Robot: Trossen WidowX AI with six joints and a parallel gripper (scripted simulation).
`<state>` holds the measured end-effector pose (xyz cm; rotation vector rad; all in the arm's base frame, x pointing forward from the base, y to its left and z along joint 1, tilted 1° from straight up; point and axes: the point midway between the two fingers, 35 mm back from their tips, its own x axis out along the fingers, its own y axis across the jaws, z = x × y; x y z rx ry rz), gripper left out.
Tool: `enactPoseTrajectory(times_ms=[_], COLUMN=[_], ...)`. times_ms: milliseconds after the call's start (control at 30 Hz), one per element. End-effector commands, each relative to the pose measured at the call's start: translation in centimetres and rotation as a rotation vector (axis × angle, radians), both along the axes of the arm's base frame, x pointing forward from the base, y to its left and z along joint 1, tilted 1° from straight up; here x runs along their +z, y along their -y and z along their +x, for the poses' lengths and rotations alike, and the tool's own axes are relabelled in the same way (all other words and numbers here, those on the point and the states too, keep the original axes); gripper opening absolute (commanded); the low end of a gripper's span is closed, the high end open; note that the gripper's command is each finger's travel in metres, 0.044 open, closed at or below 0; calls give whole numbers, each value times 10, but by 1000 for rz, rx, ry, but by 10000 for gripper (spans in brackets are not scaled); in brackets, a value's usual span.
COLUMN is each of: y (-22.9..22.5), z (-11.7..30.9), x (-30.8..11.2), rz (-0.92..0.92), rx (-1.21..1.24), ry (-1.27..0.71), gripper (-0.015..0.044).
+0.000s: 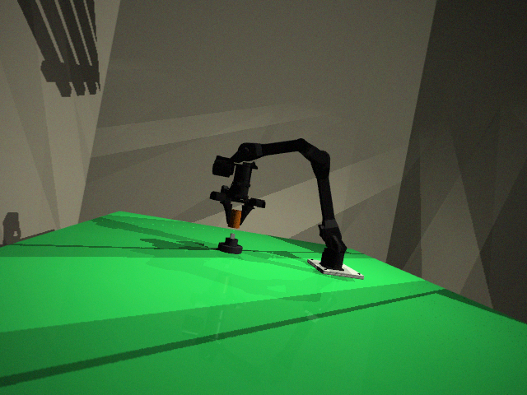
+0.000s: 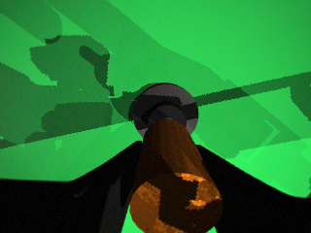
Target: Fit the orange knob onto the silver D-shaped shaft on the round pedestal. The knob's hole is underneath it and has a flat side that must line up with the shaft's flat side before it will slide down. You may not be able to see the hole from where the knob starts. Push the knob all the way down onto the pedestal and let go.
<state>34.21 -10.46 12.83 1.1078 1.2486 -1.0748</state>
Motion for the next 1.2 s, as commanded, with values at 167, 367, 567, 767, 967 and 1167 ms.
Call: enactPoseTrajectory(times_ms=[167,367,567,767,967,1167], y=[1,1,1,1,1,0], z=[-6,-6,-6,-7,-6,-5], x=[2,-6,-22,-20,-18,-17], rz=[4,4,4,4,4,4], rx=[-115,-115,-115,-110,-110,-110], ry=[9,9,9,9,9,9], gripper=[0,0,0,0,0,0])
